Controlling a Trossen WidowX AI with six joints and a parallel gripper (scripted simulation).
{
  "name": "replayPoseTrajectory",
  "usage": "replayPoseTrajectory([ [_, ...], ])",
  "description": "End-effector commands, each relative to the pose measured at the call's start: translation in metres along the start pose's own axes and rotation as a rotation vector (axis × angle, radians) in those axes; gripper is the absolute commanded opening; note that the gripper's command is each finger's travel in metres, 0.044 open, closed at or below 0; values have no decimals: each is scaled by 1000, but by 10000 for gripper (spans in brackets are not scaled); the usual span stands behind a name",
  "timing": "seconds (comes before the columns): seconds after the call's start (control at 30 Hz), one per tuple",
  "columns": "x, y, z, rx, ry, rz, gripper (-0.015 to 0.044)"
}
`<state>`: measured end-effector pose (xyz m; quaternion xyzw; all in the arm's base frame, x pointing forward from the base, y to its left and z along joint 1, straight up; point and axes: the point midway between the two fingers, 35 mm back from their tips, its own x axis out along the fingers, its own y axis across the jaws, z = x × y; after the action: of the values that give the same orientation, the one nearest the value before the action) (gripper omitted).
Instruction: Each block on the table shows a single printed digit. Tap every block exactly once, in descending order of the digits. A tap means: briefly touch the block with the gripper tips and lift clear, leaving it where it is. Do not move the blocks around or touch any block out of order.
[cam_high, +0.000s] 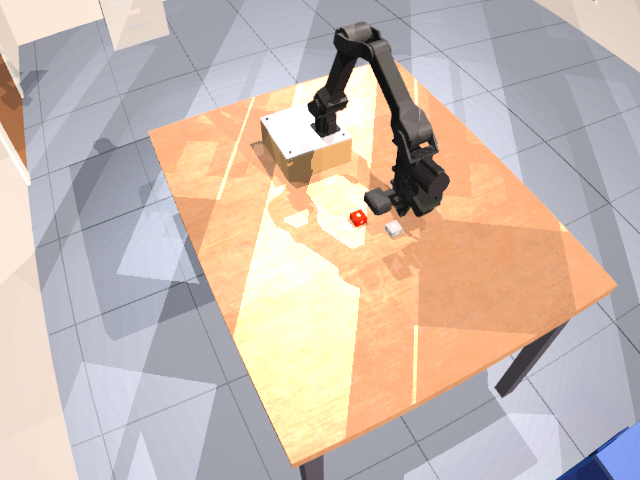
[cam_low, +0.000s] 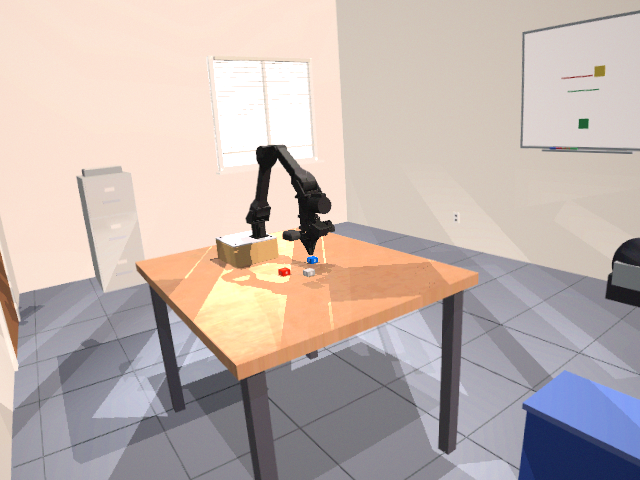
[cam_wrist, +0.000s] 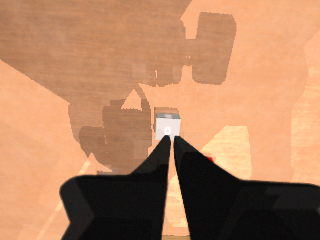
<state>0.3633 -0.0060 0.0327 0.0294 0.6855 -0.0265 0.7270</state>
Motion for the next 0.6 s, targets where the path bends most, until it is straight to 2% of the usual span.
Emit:
replayPoseTrajectory([
  [0.0, 34, -2, -8, -3, 28, -1, 20],
  [0.57, 53, -2, -8, -3, 28, -1, 20],
])
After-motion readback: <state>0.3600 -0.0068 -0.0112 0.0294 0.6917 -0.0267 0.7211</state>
